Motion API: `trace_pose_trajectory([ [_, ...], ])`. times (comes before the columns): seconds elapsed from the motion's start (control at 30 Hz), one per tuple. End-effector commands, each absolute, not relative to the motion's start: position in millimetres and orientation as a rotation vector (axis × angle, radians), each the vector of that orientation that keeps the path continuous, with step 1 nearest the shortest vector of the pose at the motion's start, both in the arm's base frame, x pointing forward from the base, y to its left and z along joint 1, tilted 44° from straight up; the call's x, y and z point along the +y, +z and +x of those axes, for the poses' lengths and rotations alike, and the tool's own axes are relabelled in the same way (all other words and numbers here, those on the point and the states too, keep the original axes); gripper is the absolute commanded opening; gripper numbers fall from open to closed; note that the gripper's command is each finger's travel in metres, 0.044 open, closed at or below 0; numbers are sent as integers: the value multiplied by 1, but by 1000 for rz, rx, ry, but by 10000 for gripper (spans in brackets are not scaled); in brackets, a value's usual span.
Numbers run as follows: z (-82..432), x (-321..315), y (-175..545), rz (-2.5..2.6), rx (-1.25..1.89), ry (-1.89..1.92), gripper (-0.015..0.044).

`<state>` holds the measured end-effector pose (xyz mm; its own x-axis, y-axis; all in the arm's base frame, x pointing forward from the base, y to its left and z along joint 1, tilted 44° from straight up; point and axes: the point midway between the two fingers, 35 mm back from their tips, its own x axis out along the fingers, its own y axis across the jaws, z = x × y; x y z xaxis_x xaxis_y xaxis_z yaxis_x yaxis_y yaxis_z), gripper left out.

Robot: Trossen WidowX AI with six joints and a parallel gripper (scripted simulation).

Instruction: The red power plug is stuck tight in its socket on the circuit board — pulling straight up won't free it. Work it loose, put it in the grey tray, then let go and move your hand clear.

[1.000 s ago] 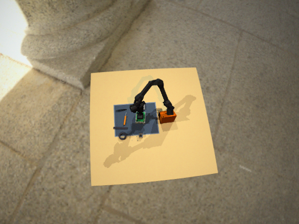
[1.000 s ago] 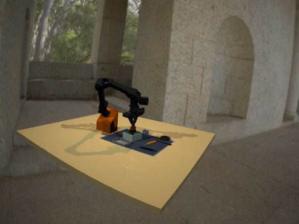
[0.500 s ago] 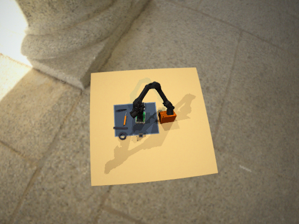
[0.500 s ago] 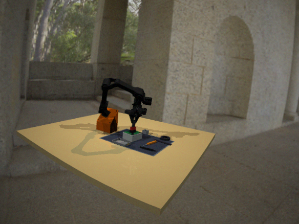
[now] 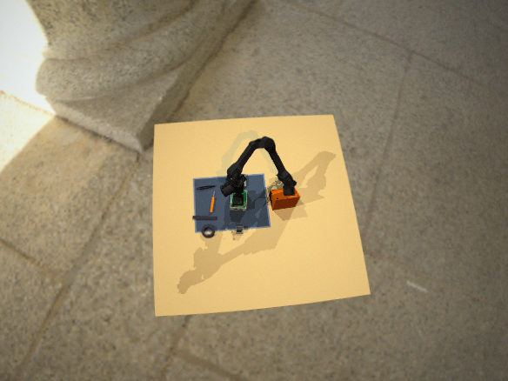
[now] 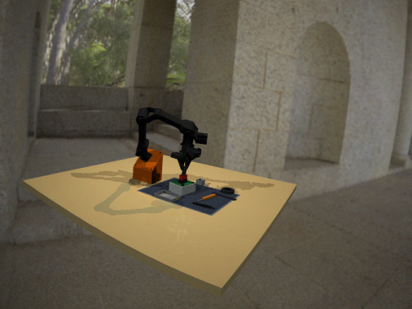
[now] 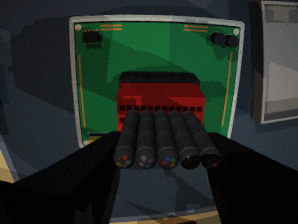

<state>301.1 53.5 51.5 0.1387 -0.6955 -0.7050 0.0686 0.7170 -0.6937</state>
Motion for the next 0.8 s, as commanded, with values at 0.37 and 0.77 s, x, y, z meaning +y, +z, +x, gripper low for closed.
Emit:
trace_pose_trajectory([
  [0.37, 303, 48, 47, -577, 1312, -565, 79],
  [0.77, 303, 47, 46, -577, 1312, -565, 251],
])
